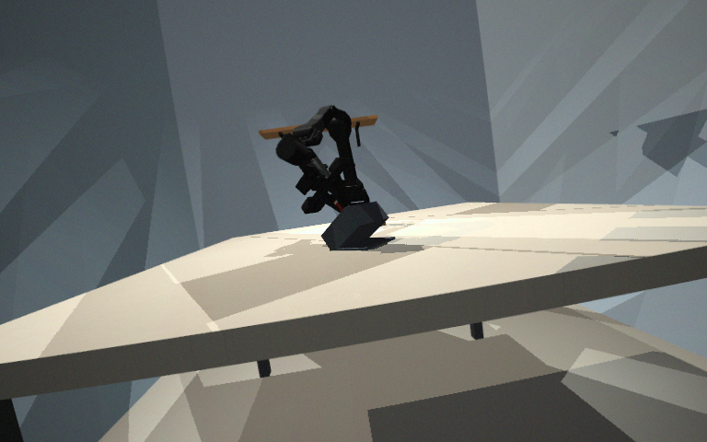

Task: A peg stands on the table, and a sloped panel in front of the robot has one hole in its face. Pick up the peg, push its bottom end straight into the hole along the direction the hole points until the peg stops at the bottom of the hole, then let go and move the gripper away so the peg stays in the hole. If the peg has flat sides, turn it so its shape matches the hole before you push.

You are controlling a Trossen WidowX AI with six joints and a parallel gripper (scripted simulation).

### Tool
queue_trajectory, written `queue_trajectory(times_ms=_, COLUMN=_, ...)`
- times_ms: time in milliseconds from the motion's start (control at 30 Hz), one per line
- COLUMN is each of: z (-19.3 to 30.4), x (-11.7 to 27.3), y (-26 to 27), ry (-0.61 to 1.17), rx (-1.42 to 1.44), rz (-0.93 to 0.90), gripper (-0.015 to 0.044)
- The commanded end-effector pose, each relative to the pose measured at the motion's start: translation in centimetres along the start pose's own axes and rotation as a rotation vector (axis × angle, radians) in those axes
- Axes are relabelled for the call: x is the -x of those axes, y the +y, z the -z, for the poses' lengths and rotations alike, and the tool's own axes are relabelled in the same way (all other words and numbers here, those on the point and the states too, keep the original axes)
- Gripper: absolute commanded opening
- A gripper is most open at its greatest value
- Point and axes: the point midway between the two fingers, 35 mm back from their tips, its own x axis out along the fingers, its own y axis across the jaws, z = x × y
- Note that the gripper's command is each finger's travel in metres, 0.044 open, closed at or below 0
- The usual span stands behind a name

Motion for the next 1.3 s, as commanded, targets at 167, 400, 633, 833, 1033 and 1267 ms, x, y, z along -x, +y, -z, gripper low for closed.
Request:
queue_trajectory(times_ms=167, z=0.0, x=-0.5, y=-0.2, ry=0.000, rx=-0.004, rz=0.004, gripper=0.0000)
queue_trajectory(times_ms=400, z=0.0, x=-0.4, y=-0.1, ry=0.001, rx=0.000, rz=-0.001, gripper=0.0000)
queue_trajectory(times_ms=633, z=0.0, x=-0.4, y=-0.1, ry=0.001, rx=0.000, rz=-0.001, gripper=0.0000)
queue_trajectory(times_ms=833, z=0.0, x=-0.4, y=-0.1, ry=0.001, rx=0.000, rz=-0.001, gripper=0.0157)
queue_trajectory(times_ms=1033, z=0.0, x=-0.4, y=-0.1, ry=0.001, rx=0.000, rz=-0.001, gripper=0.0315)
queue_trajectory(times_ms=1267, z=-0.1, x=0.5, y=-0.1, ry=0.001, rx=0.000, rz=0.001, gripper=0.0440)
